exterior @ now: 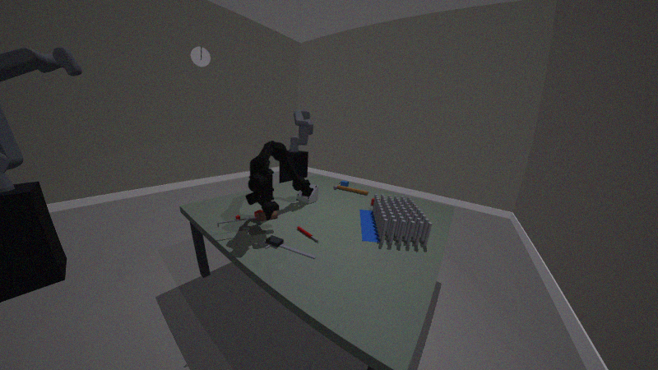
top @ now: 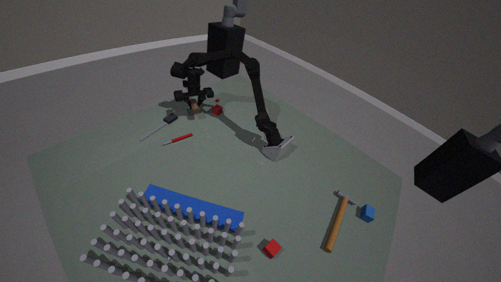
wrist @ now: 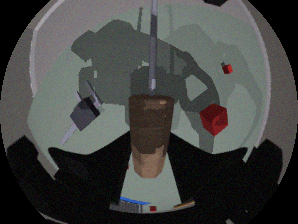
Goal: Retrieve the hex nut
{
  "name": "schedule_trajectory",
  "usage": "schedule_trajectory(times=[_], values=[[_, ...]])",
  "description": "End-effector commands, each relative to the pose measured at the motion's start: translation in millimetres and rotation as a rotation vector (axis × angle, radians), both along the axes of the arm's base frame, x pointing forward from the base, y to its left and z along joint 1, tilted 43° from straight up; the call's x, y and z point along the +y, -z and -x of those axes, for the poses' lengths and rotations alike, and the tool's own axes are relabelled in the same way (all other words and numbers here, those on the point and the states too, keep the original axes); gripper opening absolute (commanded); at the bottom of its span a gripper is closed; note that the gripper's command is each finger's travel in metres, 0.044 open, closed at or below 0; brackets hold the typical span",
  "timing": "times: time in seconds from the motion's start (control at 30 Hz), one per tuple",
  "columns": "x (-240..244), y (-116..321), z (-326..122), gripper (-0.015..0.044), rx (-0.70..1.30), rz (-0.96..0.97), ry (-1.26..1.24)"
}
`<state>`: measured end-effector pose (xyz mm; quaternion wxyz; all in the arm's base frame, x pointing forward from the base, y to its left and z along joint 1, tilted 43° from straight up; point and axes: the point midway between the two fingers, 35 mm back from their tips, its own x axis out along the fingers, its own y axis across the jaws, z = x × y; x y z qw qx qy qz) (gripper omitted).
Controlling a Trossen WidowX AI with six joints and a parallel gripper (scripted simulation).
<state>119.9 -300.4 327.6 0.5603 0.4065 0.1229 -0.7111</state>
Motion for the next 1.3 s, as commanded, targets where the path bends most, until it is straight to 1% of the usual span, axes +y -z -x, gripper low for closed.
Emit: schedule_trajectory(times=[0.0,1.2,1.27], values=[[-4,4,-1,0.0,0.005,-0.002,-0.007],[-39,41,2,0.0,-0.009,0.003,0.014],[-36,38,2,0.0053,-0.01,0.002,0.013]])
